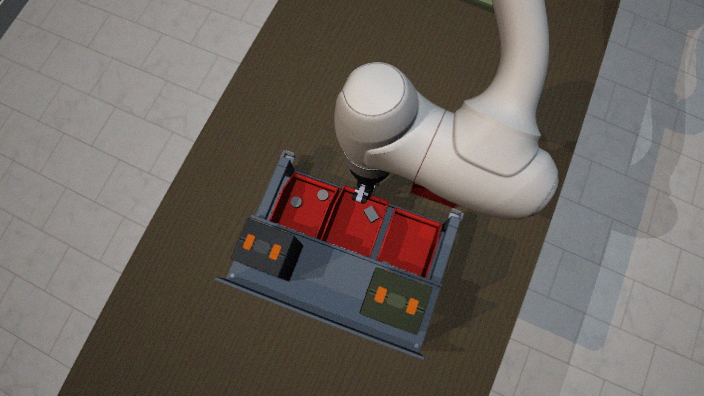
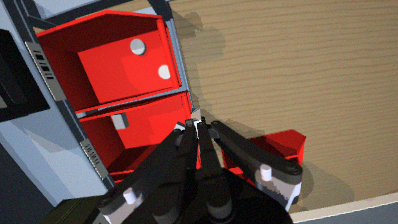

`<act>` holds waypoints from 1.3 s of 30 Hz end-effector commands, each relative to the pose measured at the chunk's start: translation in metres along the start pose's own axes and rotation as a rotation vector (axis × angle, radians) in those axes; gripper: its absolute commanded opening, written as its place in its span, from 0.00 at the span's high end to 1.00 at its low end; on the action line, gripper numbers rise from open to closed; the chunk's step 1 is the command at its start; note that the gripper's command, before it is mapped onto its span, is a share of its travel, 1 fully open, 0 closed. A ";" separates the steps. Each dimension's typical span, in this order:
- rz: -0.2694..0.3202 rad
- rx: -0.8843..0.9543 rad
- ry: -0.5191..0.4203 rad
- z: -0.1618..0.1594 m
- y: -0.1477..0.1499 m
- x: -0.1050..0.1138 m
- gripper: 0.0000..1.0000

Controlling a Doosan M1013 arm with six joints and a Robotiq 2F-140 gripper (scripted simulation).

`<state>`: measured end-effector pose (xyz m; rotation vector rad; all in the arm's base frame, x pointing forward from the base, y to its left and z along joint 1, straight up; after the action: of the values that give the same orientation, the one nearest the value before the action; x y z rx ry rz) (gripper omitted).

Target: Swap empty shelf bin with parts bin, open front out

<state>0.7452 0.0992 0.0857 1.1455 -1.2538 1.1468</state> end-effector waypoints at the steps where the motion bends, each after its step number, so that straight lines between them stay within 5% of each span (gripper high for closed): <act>1: 0.000 0.000 0.000 -0.001 -0.003 0.000 0.90; 39: 0.000 0.000 0.000 -0.002 -0.007 0.002 0.90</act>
<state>0.7531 0.1006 0.0865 1.1455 -1.2539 1.1468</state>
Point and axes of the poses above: the point where the finger pads meet when closed, its own x axis back along the fingers, its own y axis across the jaws, z = x × y, the point moved 6 cm from there along x, back along the fingers, and after that the axes turned 15 degrees about -x, right-handed, at the moved point
